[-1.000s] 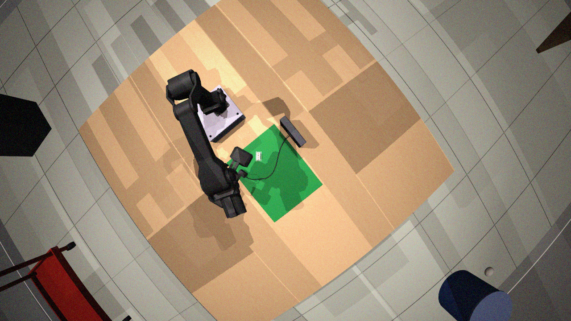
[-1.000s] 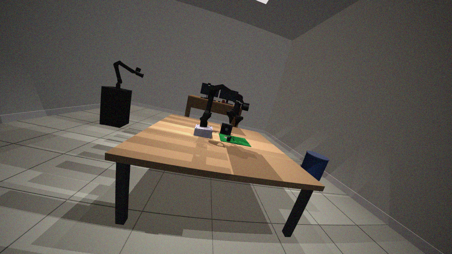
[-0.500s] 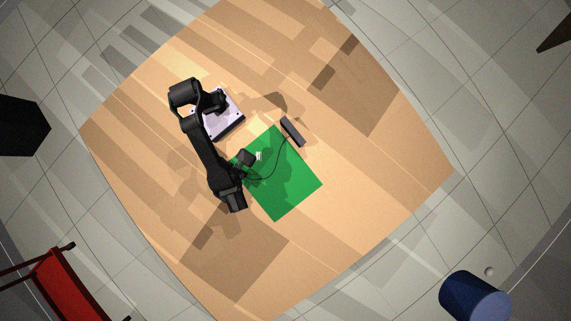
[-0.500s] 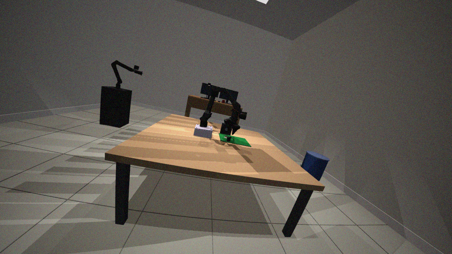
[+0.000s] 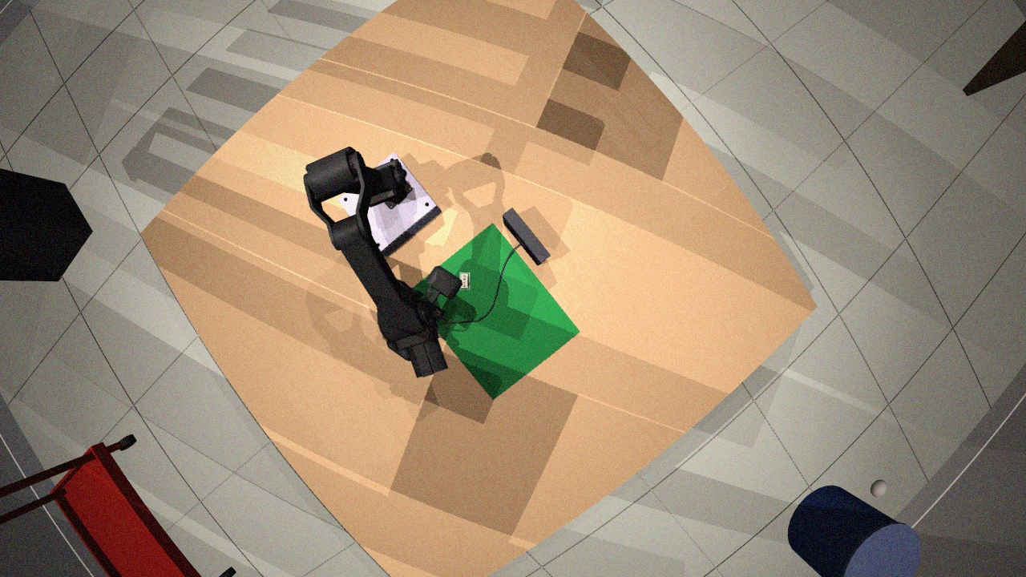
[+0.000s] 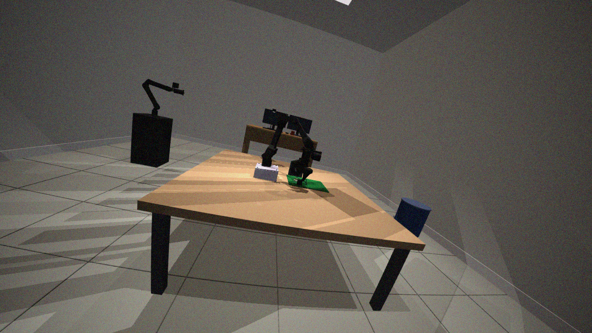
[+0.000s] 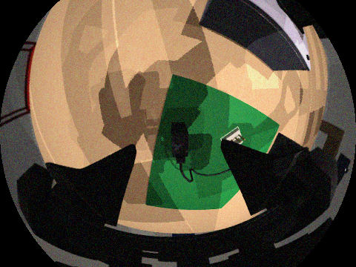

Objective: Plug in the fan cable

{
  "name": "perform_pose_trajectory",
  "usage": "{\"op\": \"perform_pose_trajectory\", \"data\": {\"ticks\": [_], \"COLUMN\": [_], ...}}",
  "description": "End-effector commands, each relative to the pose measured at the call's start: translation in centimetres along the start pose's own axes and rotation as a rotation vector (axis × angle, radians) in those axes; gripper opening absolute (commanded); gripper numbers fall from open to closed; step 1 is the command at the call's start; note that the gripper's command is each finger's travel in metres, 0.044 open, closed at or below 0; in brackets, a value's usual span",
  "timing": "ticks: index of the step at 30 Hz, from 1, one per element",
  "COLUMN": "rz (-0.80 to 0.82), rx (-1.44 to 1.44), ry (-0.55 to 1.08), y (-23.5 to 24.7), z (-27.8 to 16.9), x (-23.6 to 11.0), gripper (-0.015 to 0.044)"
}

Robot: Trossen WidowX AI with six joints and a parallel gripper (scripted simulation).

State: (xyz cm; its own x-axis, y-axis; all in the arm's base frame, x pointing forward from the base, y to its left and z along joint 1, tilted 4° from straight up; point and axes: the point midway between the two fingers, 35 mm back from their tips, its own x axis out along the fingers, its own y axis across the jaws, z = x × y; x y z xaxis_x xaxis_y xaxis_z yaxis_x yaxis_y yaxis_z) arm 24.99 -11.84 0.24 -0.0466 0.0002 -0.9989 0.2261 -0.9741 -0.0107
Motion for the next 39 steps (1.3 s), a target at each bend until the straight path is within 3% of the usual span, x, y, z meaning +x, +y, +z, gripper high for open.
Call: {"op": "perform_pose_trajectory", "data": {"ticks": [1,24,39], "rz": [-0.003,-0.003,-0.001], "rx": [0.001,0.001,0.002], "ry": [0.001,0.001,-0.001], "y": [-0.1,-0.2,-0.1], "z": [0.1,0.2,0.1], "x": [0.7,4.0,3.8], "gripper": [0.0440,0.0440,0.0046]}}
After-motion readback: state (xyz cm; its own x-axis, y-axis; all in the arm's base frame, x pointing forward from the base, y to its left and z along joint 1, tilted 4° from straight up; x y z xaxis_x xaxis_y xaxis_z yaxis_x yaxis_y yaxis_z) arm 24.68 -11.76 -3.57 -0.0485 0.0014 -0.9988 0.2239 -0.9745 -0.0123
